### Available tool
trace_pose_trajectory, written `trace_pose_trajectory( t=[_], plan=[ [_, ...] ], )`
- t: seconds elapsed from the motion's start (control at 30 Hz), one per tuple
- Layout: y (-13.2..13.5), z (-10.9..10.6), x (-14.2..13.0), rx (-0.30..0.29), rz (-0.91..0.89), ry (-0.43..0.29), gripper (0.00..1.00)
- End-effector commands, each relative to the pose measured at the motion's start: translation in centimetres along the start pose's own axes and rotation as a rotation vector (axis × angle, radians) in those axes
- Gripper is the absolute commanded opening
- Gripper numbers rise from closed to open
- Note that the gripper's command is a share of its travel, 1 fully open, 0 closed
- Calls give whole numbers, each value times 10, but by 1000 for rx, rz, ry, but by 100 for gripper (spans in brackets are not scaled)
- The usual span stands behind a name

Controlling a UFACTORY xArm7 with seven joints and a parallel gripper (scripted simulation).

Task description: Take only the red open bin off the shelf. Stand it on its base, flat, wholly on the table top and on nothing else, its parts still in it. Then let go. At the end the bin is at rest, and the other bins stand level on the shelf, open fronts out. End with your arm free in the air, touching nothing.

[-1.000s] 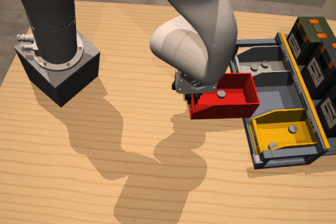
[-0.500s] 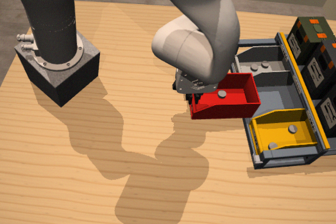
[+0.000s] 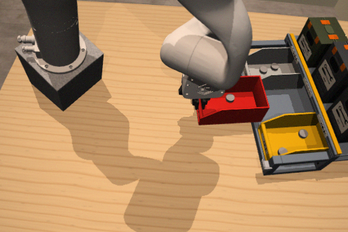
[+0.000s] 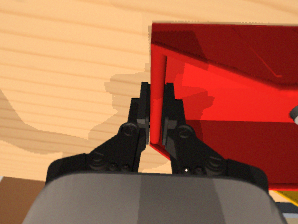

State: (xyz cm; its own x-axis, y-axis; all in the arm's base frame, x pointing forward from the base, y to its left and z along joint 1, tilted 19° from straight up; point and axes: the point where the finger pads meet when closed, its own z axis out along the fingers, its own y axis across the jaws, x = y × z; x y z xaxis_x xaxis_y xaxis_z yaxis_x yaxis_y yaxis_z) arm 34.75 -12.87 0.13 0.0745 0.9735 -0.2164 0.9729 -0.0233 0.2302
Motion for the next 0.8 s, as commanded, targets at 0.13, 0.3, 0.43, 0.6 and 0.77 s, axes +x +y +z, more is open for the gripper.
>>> trace_pose_trajectory(
  t=[0.13, 0.3, 0.43, 0.6, 0.77],
  plan=[
    [1, 3, 0, -4, 0, -1, 0],
    [1, 8, 0, -4, 0, -1, 0],
    [1, 8, 0, -4, 0, -1, 0],
    [1, 8, 0, -4, 0, -1, 0],
    [1, 14, 0, -4, 0, -1, 0]
  ],
)
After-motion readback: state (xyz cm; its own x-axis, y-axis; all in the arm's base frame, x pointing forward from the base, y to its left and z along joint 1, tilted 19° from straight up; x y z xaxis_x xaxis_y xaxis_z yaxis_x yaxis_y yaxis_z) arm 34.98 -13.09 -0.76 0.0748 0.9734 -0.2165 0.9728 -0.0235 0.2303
